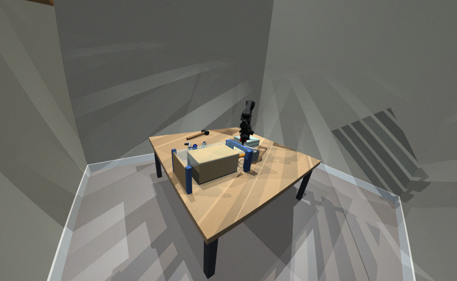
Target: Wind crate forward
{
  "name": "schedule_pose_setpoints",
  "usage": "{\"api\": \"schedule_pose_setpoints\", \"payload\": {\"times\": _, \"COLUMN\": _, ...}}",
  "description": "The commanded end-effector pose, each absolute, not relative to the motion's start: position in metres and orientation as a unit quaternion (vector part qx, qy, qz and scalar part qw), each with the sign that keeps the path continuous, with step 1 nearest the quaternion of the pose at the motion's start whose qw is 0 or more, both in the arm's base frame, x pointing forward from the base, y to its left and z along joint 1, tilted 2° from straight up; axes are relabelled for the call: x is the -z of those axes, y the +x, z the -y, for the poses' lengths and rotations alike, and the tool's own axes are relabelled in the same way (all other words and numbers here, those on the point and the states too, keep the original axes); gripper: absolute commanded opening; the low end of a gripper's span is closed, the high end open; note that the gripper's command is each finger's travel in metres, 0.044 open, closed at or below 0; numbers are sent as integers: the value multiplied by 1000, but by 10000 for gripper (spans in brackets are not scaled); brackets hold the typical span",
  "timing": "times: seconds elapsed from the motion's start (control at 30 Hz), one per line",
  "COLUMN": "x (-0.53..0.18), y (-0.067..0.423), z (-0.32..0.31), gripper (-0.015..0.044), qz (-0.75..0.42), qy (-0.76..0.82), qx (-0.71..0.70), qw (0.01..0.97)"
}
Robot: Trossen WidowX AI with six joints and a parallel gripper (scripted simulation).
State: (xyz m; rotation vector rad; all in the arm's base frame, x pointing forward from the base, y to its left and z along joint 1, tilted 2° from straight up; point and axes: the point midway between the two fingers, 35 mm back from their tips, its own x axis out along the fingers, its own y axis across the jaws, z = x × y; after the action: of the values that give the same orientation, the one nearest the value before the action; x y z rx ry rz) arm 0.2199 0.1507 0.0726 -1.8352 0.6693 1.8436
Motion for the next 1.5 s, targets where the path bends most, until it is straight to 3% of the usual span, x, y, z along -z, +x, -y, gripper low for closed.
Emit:
{"api": "schedule_pose_setpoints", "payload": {"times": 0.0, "x": -71, "y": 235, "z": -156, "gripper": 0, "qz": -238, "qy": -672, "qx": -662, "qw": 231}}
{"api": "schedule_pose_setpoints", "payload": {"times": 1.47, "x": -72, "y": 282, "z": -203, "gripper": 0, "qz": -237, "qy": -672, "qx": -661, "qw": 233}}
